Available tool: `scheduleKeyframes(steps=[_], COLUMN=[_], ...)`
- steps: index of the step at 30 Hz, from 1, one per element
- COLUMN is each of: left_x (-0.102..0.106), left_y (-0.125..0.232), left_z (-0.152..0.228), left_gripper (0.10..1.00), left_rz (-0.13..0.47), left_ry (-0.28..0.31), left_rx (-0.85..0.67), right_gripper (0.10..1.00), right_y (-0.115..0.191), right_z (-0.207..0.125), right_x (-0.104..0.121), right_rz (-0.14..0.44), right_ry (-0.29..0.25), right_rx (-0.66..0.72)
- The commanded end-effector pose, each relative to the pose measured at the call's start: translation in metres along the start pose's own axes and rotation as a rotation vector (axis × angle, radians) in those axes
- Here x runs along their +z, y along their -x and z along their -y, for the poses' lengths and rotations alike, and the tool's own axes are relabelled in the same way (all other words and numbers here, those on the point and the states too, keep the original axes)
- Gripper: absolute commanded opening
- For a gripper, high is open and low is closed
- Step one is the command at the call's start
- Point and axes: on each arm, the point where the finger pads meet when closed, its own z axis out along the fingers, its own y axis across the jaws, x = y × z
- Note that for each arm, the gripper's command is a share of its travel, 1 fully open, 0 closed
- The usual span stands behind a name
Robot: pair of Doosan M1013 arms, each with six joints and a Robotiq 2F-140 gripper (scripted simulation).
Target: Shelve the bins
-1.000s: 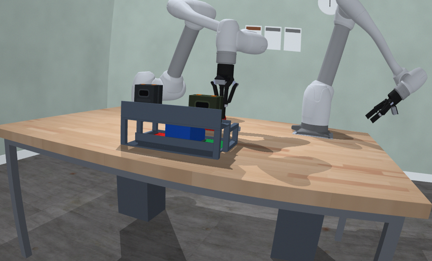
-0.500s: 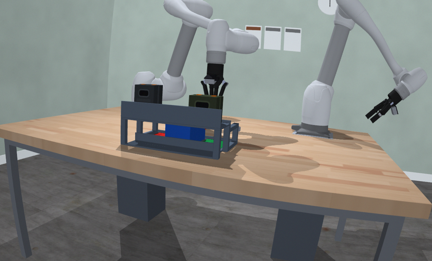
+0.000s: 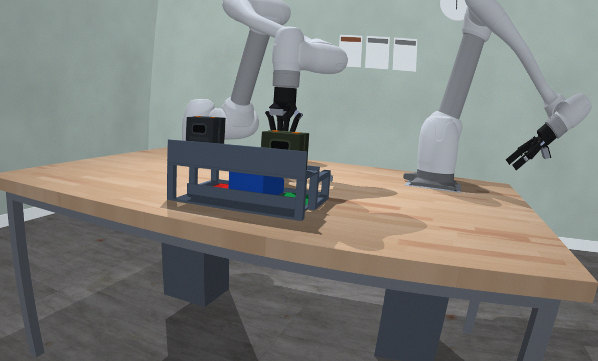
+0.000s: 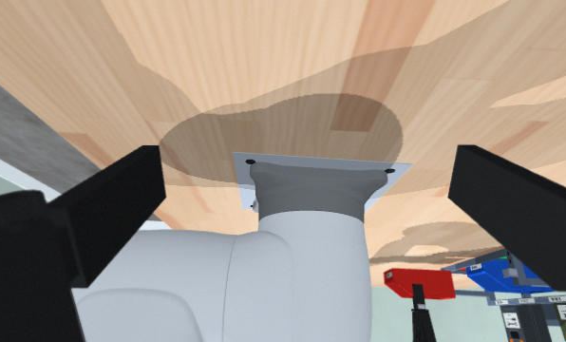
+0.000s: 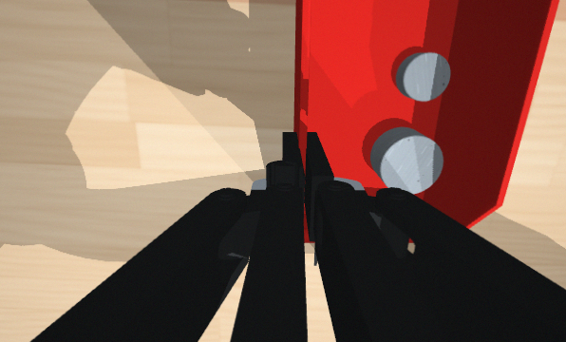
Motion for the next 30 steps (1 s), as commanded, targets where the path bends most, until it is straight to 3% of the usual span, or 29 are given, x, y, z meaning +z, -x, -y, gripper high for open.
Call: scheduleKeyframes(steps=[1,30], left_x=[0.000,0.000], left_y=[0.000,0.000], left_z=[0.000,0.000], left_gripper=[1.000,1.000], left_rz=[-0.001,-0.001], left_ry=[0.000,0.000], left_rx=[0.000,0.000], right_gripper=[0.099,0.099], right_y=[0.000,0.002], right_z=[-0.009,-0.048], right_x=[-0.001,0.000], right_rz=[-0.001,-0.001], right_ry=[-0.002,-0.002], right_rx=[0.000,0.000])
